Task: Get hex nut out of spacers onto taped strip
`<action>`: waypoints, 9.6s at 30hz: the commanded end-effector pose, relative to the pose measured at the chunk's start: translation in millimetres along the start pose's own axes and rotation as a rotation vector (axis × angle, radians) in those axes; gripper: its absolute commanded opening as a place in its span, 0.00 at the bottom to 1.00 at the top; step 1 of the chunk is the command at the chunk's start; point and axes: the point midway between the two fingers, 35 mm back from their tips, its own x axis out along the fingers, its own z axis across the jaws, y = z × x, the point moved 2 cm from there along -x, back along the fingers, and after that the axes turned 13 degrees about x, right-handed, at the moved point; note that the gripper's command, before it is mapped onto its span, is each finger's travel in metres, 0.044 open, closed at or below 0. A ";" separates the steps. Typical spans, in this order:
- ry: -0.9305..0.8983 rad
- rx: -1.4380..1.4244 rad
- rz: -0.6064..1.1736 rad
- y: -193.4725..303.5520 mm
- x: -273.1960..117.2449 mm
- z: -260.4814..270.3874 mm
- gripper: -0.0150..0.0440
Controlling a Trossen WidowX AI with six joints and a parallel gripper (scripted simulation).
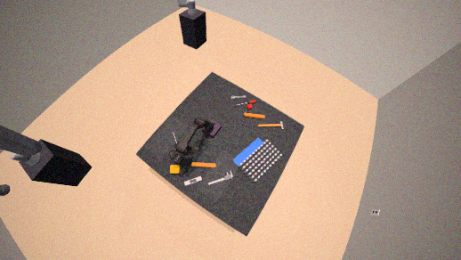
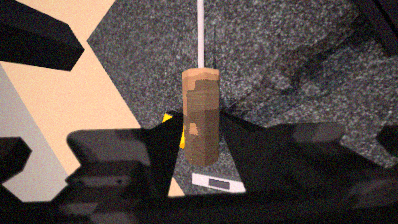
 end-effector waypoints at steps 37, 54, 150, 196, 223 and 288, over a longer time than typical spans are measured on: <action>-0.098 -1.098 0.367 51.7 -100.6 -213.9 0.25; -0.177 -1.617 0.537 19.9 -133.7 -308.8 0.25; -0.636 -3.167 1.232 -184.0 -13.6 -552.4 0.25; -0.639 -3.165 1.233 -158.7 -26.6 -567.6 0.25; -0.643 -3.164 1.234 -143.4 -34.0 -576.7 0.25; -0.651 -3.161 1.237 -109.1 -50.3 -597.0 0.25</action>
